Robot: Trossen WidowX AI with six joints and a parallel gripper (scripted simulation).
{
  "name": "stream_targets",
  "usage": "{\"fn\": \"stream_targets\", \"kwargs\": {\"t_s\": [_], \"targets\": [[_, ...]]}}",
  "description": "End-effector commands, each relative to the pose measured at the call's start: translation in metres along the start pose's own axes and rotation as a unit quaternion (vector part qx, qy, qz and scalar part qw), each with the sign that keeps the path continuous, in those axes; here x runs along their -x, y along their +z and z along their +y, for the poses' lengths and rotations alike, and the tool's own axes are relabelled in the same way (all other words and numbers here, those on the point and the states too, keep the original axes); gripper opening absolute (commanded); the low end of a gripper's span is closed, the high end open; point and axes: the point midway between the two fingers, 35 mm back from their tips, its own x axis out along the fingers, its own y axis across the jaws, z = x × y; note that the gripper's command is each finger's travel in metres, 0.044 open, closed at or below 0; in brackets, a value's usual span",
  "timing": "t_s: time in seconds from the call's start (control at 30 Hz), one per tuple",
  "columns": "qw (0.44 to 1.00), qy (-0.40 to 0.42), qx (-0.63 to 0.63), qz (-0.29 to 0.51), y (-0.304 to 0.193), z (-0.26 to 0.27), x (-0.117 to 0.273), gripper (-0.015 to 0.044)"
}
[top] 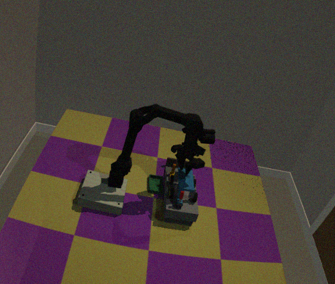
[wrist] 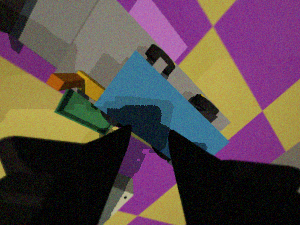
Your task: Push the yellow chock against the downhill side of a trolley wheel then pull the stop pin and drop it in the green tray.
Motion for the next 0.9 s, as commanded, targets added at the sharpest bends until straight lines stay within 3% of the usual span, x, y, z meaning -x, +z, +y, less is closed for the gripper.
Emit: {"fn": "stream_targets", "kwargs": {"t_s": [0.0, 0.37, 0.73, 0.87], "targets": [[0.998, -0.007, 0.060, 0.006, -0.006, -0.014, 0.001, 0.0190], [0.965, -0.015, 0.258, 0.032, -0.032, -0.055, 0.001, 0.0190], [0.893, -0.007, 0.446, 0.062, -0.065, -0.091, 0.001, 0.0190], [0.880, -0.005, 0.469, 0.066, -0.070, -0.096, 0.001, 0.0190]]}}
